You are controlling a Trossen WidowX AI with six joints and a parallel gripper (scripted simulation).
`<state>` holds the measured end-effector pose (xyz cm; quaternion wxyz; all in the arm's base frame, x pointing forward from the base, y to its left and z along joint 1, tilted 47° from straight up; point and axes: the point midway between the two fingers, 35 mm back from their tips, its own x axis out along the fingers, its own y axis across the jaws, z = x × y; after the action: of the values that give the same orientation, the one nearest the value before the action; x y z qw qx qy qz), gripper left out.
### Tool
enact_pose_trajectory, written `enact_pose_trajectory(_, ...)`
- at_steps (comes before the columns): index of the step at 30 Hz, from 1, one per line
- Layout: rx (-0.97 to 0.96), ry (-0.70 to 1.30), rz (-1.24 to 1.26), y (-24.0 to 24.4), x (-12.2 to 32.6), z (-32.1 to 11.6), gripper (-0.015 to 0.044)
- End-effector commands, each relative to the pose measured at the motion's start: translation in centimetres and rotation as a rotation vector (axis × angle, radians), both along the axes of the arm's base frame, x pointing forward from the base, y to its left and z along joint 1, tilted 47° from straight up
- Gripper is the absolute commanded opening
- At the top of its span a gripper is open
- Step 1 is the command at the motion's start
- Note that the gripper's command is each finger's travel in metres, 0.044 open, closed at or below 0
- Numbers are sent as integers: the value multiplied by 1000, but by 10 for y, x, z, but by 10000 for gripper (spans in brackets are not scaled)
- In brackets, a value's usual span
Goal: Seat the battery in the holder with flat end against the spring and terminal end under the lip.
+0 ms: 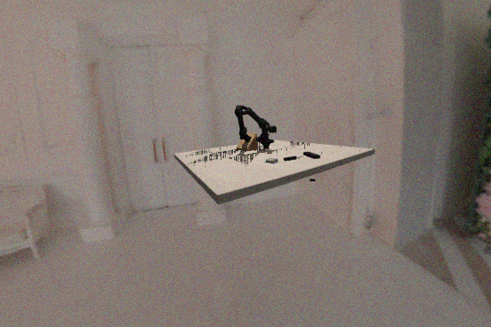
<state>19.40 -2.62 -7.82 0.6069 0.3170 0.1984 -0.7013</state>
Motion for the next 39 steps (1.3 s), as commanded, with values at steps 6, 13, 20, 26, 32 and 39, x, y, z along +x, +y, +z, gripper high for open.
enact_pose_trajectory(6,11,35,39,15,2,10,73)
enact_pose_trajectory(13,1,2,4,37,3,34,73)
enact_pose_trajectory(20,9,73,72,36,12,38,73)
enact_pose_trajectory(26,27,244,236,33,33,48,73)
enact_pose_trajectory(32,52,414,397,29,53,58,73)
enact_pose_trajectory(39,63,612,588,19,77,75,73)
